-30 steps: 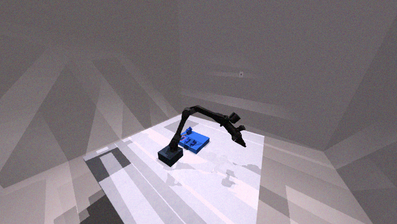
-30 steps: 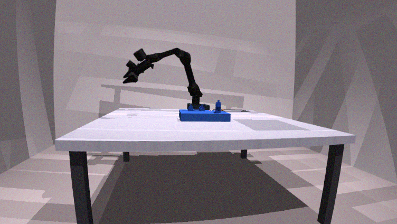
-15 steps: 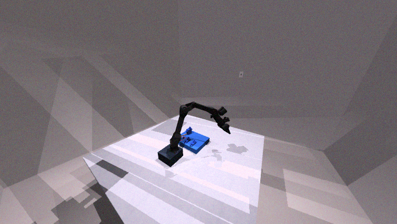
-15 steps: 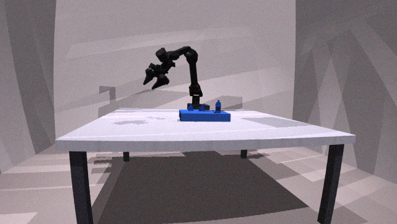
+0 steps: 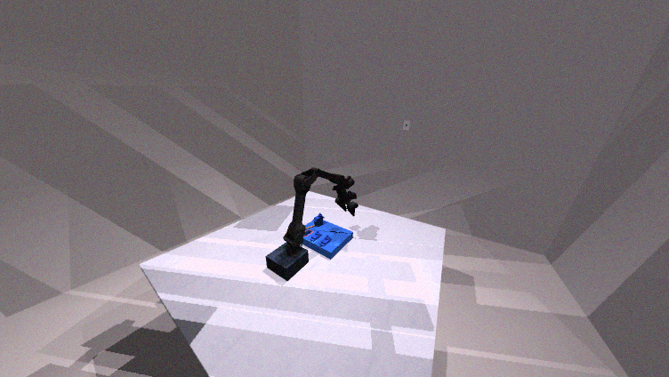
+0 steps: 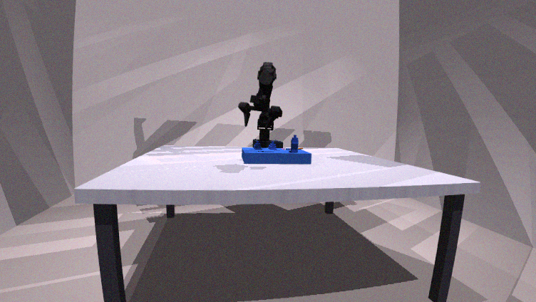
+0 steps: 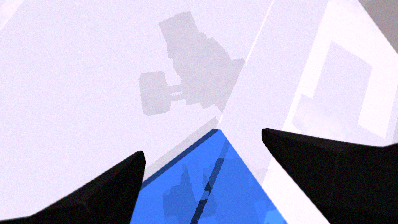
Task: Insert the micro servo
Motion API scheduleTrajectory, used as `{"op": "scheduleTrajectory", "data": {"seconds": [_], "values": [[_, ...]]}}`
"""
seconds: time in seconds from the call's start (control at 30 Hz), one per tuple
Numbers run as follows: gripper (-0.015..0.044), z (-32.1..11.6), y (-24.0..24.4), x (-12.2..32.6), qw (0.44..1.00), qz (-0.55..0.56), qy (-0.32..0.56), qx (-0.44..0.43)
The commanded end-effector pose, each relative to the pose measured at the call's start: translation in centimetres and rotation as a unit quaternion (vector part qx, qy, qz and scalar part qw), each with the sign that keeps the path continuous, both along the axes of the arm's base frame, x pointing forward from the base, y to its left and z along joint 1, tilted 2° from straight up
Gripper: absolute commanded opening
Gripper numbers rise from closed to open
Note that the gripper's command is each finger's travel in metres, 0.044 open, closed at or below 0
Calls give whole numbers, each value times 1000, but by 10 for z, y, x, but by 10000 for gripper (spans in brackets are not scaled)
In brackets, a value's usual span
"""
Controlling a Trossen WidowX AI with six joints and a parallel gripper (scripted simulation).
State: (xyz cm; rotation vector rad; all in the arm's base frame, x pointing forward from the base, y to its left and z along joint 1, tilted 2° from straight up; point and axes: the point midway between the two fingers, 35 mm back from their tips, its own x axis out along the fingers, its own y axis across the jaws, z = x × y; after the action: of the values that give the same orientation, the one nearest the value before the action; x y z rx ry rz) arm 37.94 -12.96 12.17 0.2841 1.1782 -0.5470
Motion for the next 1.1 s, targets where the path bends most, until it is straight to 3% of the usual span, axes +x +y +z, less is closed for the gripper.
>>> {"op": "scheduleTrajectory", "data": {"seconds": [0.0,0.4,1.07], "values": [[440,-5,52,-7,998,35,24,37],[440,-12,195,-66,973,141,136,124],[440,-45,198,-66,972,142,138,125]]}}
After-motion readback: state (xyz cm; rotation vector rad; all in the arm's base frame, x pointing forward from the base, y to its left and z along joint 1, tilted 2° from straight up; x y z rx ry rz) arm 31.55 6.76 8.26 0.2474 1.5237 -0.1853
